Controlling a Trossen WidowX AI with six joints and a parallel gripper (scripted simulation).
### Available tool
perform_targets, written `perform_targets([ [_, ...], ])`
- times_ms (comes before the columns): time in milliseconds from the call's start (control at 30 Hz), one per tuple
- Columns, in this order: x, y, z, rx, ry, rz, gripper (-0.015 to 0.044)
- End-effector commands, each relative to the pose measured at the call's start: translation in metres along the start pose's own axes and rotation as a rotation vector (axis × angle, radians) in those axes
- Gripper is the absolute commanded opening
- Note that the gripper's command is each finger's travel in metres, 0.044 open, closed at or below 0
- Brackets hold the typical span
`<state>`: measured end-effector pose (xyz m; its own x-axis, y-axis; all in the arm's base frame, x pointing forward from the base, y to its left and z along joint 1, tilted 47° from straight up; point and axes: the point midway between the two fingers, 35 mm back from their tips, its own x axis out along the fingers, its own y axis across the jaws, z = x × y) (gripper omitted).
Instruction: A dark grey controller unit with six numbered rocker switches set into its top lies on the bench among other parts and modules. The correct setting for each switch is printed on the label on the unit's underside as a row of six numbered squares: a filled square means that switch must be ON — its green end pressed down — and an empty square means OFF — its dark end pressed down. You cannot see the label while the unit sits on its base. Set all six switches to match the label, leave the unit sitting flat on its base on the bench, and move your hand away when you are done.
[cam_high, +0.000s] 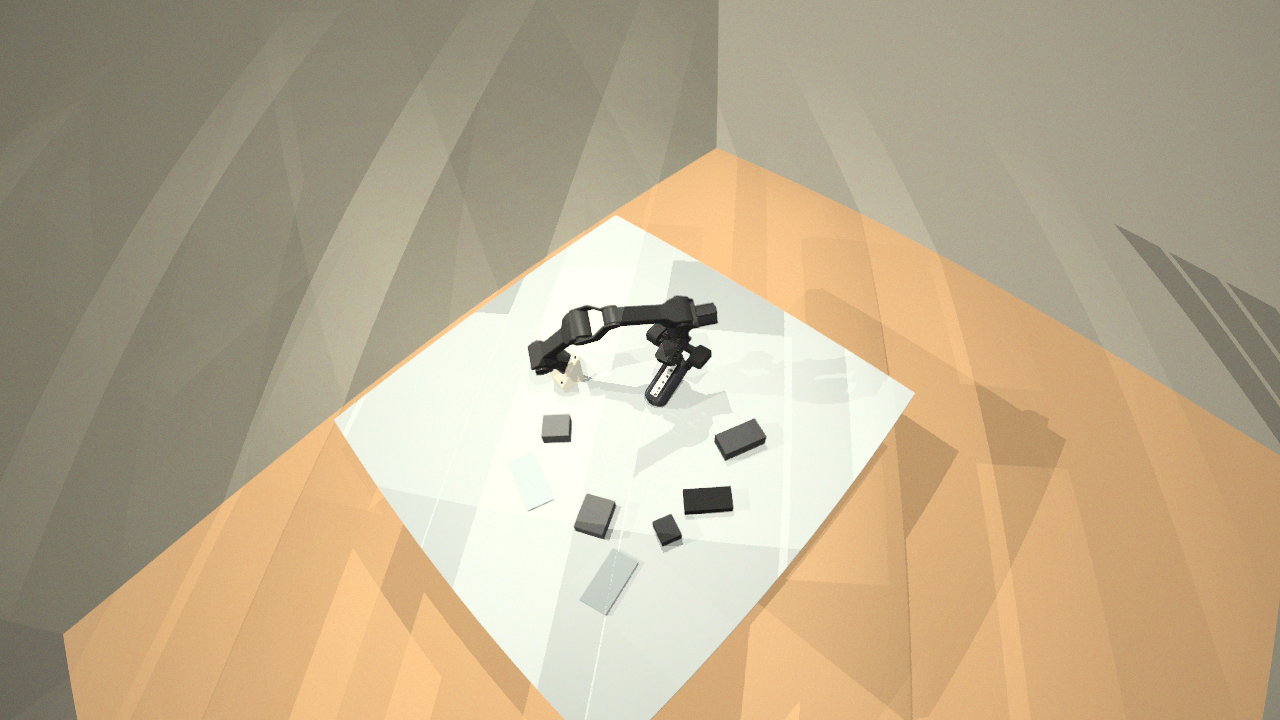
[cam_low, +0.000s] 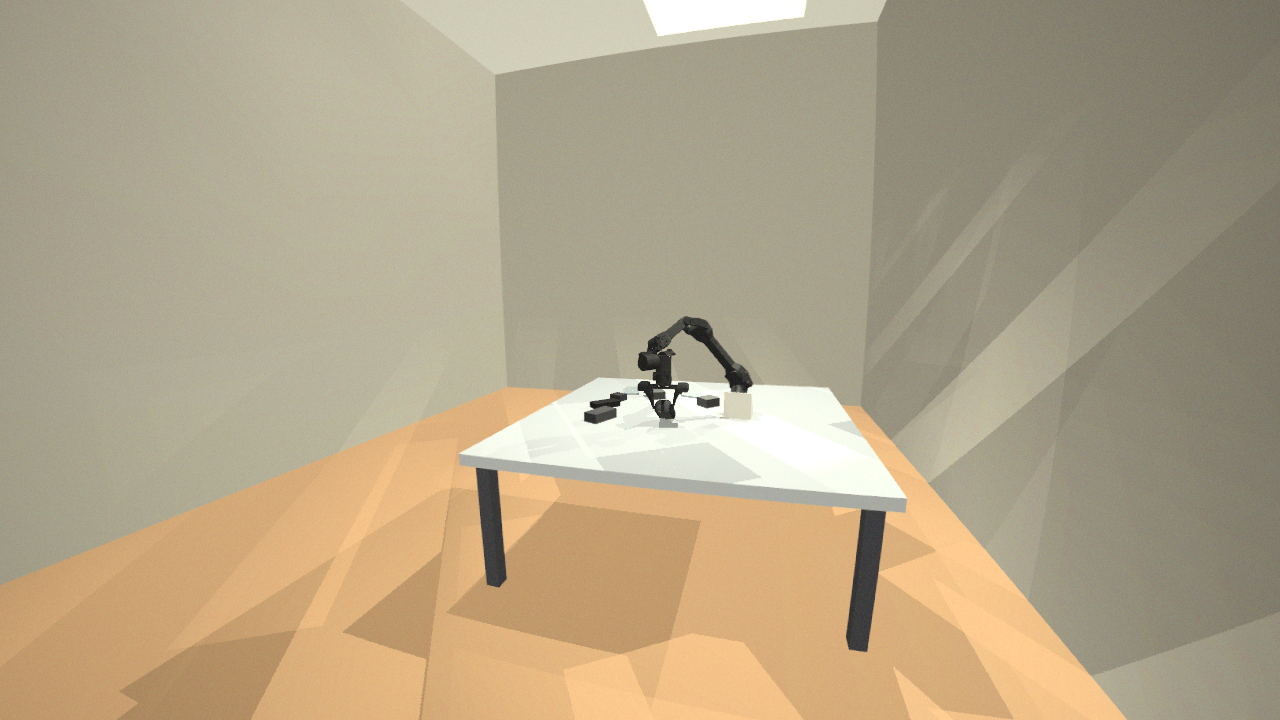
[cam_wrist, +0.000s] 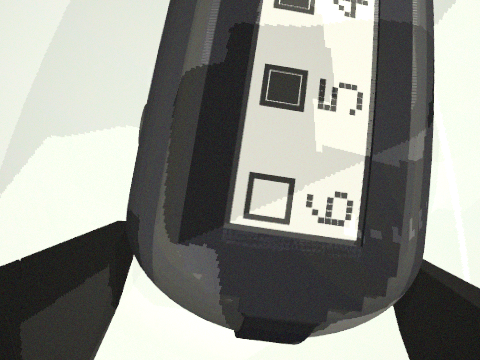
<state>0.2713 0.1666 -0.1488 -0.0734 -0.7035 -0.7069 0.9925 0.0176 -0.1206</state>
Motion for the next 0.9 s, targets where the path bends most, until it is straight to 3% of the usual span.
perform_targets([
  [0, 0.006, -0.001, -0.001, 0.003, -0.009, -0.005, 0.0338],
  [867, 0.025, -0.001, -0.005, 0.003, -0.010, -0.005, 0.0338],
])
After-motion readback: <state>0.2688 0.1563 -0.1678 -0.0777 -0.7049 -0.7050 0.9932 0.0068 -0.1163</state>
